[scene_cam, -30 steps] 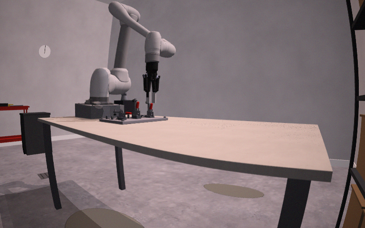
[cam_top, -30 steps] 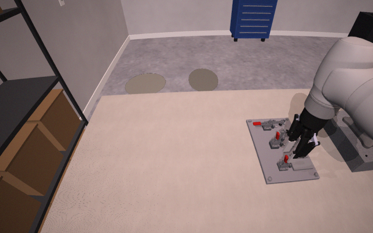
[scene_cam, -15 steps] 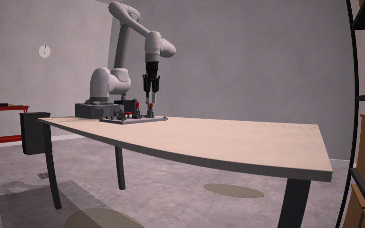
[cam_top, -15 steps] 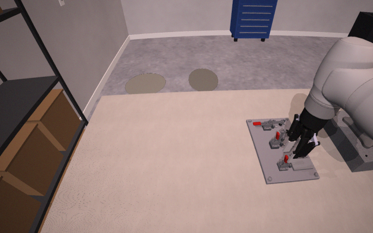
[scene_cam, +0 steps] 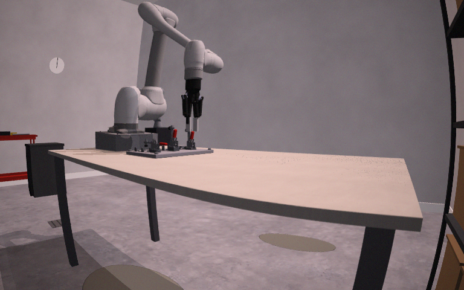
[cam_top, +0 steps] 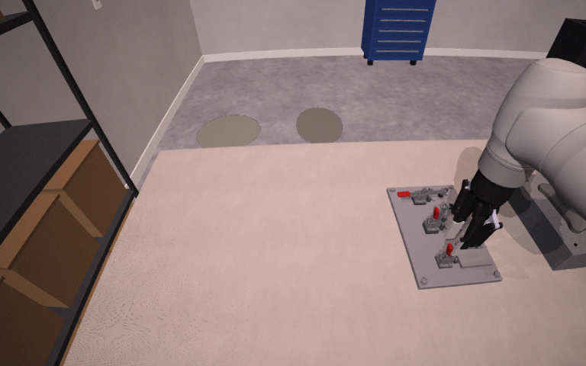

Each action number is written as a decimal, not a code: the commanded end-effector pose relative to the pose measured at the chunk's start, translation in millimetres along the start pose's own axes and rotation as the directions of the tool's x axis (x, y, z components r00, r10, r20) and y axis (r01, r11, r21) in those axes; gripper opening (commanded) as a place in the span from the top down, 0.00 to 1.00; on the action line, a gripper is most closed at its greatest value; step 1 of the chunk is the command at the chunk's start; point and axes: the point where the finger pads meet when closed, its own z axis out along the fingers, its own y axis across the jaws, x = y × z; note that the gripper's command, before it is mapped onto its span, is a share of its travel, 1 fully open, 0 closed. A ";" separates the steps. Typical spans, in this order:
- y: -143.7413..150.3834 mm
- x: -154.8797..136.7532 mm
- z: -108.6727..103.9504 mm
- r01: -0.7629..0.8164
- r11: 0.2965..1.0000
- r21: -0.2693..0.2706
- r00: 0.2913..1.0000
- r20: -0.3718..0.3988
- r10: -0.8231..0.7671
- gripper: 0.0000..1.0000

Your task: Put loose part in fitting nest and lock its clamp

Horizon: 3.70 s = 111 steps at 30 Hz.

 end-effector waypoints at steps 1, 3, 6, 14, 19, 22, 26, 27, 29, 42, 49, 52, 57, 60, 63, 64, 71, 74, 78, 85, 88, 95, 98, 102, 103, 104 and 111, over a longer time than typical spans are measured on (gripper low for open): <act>0.0 0.0 1.7 0.000 1.000 0.000 1.000 0.000 0.000 0.65; 0.0 0.0 5.1 0.000 1.000 0.000 1.000 0.000 0.000 0.65; 0.0 0.0 12.3 0.000 1.000 0.000 1.000 0.000 0.000 0.65; -0.1 0.0 32.1 0.000 1.000 0.000 1.000 0.000 0.000 0.65; -0.1 0.0 35.2 0.000 1.000 0.000 1.000 0.000 0.000 0.65; -0.1 0.0 35.7 0.000 1.000 0.000 1.000 0.000 0.000 0.65; -0.1 0.0 35.7 0.000 1.000 0.000 1.000 0.000 0.000 0.65; -0.1 0.0 35.7 0.000 1.000 0.000 1.000 0.000 0.000 0.65; -0.1 0.0 35.7 0.000 1.000 0.000 1.000 0.000 0.000 0.65; -0.1 0.0 35.7 0.000 1.000 0.000 1.000 0.000 0.000 0.90; -0.1 0.0 35.7 0.000 1.000 0.000 1.000 0.000 0.000 0.90; -0.1 0.0 35.7 0.000 1.000 0.000 1.000 0.000 0.000 0.90; -0.1 0.0 35.7 0.000 1.000 0.000 1.000 0.000 0.000 0.90; -0.1 0.0 35.7 0.000 1.000 0.000 1.000 0.000 0.000 0.90; -0.1 0.0 35.7 0.000 1.000 0.000 1.000 0.000 0.000 0.90; -0.1 0.0 35.7 0.000 1.000 0.000 1.000 0.000 0.000 0.90; -0.1 0.0 35.7 0.000 1.000 0.000 1.000 0.000 0.000 0.90; -0.1 0.0 35.7 0.000 1.000 0.000 1.000 0.000 0.000 0.90; -0.1 0.4 35.7 0.000 1.000 0.000 1.000 0.000 0.000 0.90; -0.1 1.8 35.7 0.000 1.000 0.000 1.000 0.000 0.000 0.90; -0.1 3.1 35.7 0.000 1.000 0.000 1.000 0.000 0.000 0.90; -0.1 8.0 35.8 0.000 1.000 0.000 1.000 0.000 0.000 0.90; -0.1 10.5 36.1 0.000 1.000 0.000 1.000 0.000 0.000 0.90; -0.1 12.5 36.4 0.000 1.000 0.000 1.000 0.000 0.000 0.90; -0.1 13.5 36.5 0.000 1.000 0.000 1.000 0.000 0.000 0.90; -0.1 14.4 36.7 0.000 1.000 0.000 1.000 0.000 0.000 0.90; -0.1 21.5 39.0 0.000 1.000 0.000 1.000 0.000 0.000 0.90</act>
